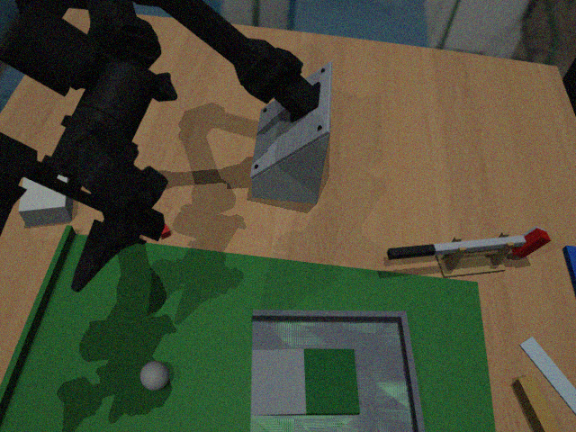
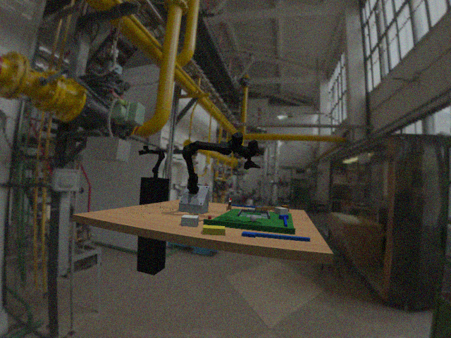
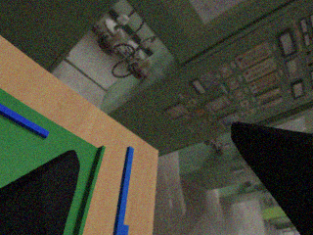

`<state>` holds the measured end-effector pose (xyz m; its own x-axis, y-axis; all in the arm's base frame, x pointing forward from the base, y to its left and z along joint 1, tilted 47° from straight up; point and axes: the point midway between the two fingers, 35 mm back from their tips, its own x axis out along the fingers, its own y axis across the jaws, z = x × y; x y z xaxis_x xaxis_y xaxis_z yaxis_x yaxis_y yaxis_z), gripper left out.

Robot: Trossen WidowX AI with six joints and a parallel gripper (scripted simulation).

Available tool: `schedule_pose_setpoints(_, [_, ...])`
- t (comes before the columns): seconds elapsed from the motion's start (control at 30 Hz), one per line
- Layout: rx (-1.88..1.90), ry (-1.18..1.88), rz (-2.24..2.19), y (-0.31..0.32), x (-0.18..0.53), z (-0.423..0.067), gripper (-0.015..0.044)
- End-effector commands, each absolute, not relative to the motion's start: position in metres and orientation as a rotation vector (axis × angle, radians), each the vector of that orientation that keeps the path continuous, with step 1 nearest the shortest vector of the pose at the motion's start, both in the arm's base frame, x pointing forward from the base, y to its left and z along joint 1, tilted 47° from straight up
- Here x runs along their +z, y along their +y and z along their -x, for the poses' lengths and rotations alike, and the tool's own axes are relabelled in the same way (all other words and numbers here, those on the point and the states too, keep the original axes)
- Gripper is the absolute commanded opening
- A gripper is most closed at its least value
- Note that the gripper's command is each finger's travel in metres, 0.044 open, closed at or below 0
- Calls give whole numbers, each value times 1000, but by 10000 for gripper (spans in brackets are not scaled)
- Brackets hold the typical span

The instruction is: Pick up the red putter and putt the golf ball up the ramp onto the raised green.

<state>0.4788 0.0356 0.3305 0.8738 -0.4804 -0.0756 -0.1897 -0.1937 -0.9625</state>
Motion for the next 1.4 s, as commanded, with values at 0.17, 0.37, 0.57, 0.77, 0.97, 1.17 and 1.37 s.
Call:
schedule_pose_setpoints(0.17, [131,615,1827,99,190,-491,440])
schedule_pose_setpoints(0.37, [376,726,1835,127,103,-473,440])
schedule_pose_setpoints(0.57, [613,875,1827,146,19,-435,440])
schedule_pose_setpoints(0.77, [831,1070,1804,153,-56,-379,440])
schedule_pose_setpoints(0.97, [1021,1324,1776,143,-117,-307,440])
schedule_pose_setpoints(1.17, [1135,1561,1753,126,-151,-242,440])
schedule_pose_setpoints(1.37, [1135,1562,1753,126,-151,-242,440])
